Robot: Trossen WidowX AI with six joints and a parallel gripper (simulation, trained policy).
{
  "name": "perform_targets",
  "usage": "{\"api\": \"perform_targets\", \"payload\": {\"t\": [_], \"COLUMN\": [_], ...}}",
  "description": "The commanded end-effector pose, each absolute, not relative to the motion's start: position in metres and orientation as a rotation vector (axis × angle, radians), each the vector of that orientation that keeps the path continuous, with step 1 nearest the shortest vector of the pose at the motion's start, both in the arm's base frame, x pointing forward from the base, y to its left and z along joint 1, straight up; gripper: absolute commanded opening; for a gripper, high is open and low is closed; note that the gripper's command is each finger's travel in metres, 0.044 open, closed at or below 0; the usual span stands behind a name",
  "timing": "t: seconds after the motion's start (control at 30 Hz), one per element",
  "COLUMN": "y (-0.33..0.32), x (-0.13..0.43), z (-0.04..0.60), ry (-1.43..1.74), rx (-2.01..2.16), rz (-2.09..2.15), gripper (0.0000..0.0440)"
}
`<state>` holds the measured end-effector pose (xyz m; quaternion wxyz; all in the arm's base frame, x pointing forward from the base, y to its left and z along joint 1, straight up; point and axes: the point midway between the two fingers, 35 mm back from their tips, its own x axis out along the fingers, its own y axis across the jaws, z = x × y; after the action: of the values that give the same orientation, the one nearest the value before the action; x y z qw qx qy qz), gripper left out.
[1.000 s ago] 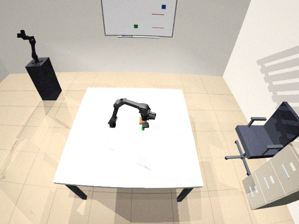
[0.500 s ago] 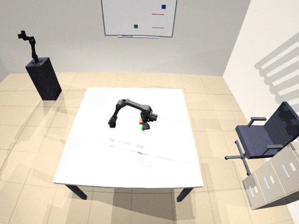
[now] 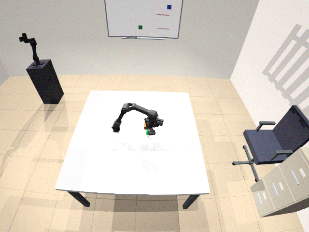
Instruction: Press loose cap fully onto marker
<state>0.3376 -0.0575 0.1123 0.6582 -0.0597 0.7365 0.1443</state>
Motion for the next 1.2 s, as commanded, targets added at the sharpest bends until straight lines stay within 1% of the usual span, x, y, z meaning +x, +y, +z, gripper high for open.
{"api": "perform_targets", "payload": {"t": [0.0,0.4,0.53,0.6,0.77,1.17], "y": [-0.054,-0.048,-0.047,-0.046,-0.046,-0.035], "x": [0.336,0.331,0.329,0.329,0.332,0.345], "z": [0.101,0.067,0.062,0.062,0.071,0.11], "ry": [1.687,1.715,1.713,1.707,1.678,1.572], "rx": [-0.172,-0.259,-0.293,-0.31,-0.347,-0.435], "rz": [0.348,0.416,0.429,0.43,0.43,0.432], "gripper": [0.0285,0.0259,0.0233,0.02,0.0069,0.0056]}}
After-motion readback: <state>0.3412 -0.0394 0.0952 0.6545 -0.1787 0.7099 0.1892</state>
